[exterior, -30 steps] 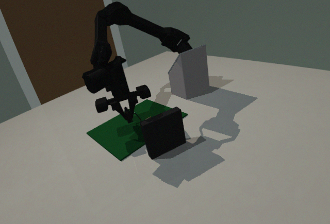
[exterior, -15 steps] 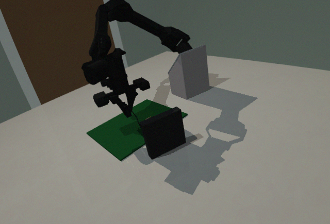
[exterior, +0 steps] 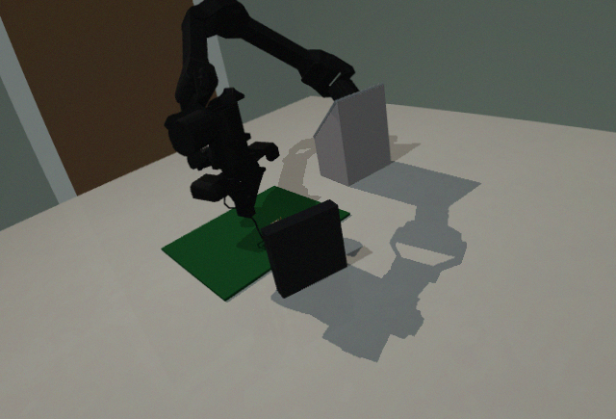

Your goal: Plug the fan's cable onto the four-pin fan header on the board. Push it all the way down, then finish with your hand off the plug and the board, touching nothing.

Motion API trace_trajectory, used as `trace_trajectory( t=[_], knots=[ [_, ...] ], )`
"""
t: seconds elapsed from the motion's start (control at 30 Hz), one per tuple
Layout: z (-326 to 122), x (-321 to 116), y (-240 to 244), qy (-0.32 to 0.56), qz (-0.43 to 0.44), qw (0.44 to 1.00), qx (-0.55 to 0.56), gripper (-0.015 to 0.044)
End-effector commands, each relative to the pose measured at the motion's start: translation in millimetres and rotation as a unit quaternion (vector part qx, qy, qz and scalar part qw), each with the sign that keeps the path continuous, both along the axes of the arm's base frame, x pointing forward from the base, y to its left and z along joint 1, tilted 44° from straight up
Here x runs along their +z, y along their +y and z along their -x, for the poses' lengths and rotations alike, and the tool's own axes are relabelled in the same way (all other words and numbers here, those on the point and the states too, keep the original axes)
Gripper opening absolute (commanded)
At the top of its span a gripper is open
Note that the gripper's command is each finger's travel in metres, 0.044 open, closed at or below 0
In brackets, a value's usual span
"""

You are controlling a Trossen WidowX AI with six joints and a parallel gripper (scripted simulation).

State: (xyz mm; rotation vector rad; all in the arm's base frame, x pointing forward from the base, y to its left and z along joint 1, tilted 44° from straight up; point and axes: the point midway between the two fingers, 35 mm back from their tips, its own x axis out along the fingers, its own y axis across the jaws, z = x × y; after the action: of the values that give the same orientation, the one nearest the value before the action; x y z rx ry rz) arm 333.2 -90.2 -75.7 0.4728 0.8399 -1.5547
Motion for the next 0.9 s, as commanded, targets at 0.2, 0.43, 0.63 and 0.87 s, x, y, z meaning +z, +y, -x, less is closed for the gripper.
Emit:
trace_trajectory(
  t=[0.2,0.43,0.63,0.87],
  knots=[
    [9.8,-4.9,8.2,0.118,-0.032,0.984,0.127,0.0],
    [16.5,-7.7,12.6,0.196,-0.052,0.956,0.211,0.0],
    [22.4,-10.0,16.2,0.261,-0.069,0.921,0.281,0.0],
    [29.3,-12.6,20.2,0.334,-0.087,0.867,0.359,0.0]
  ],
)
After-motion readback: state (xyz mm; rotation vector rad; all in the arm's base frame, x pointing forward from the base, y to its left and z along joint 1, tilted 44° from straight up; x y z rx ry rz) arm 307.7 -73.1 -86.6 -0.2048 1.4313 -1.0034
